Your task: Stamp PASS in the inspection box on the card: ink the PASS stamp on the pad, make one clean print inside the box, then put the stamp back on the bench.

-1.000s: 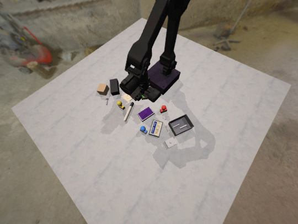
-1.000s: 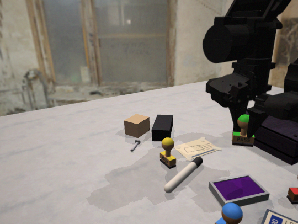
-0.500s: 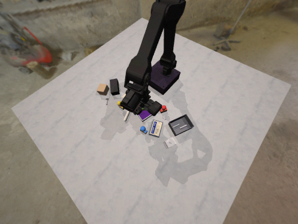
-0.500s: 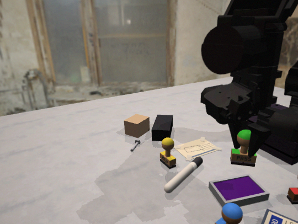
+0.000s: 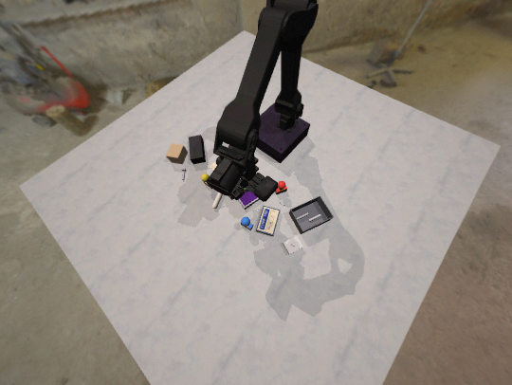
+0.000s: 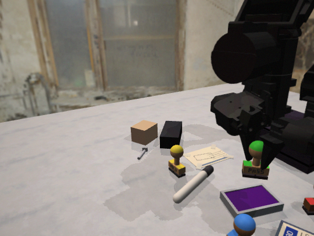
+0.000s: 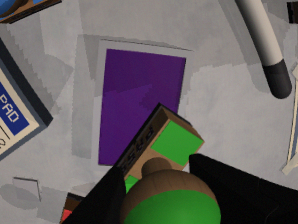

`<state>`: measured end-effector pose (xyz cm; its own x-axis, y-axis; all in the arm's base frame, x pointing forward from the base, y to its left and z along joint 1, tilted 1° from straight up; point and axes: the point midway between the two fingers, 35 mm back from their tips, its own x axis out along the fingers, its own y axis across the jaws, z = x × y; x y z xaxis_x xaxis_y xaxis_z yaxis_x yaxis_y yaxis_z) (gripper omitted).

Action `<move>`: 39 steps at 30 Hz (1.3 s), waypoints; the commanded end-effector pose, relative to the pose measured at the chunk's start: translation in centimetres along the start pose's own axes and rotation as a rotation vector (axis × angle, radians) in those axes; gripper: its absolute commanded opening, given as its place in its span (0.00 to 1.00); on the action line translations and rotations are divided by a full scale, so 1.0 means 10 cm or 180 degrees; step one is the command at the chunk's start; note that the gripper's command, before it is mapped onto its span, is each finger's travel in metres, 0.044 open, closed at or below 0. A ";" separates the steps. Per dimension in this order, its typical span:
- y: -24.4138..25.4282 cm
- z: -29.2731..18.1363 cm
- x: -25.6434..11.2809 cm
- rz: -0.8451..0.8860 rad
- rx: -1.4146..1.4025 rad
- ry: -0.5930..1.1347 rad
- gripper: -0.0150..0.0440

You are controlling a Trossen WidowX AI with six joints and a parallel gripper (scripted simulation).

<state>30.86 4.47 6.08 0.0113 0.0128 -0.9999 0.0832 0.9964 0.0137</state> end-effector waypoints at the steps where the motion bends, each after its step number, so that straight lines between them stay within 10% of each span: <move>1: 0.01 0.00 0.03 0.0011 0.0010 -0.0004 0.25; 39: 0.01 0.01 0.28 0.0016 0.0005 -0.0007 0.25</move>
<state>30.99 4.52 3.50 0.0127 0.0140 -0.9998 0.0829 0.9964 0.0151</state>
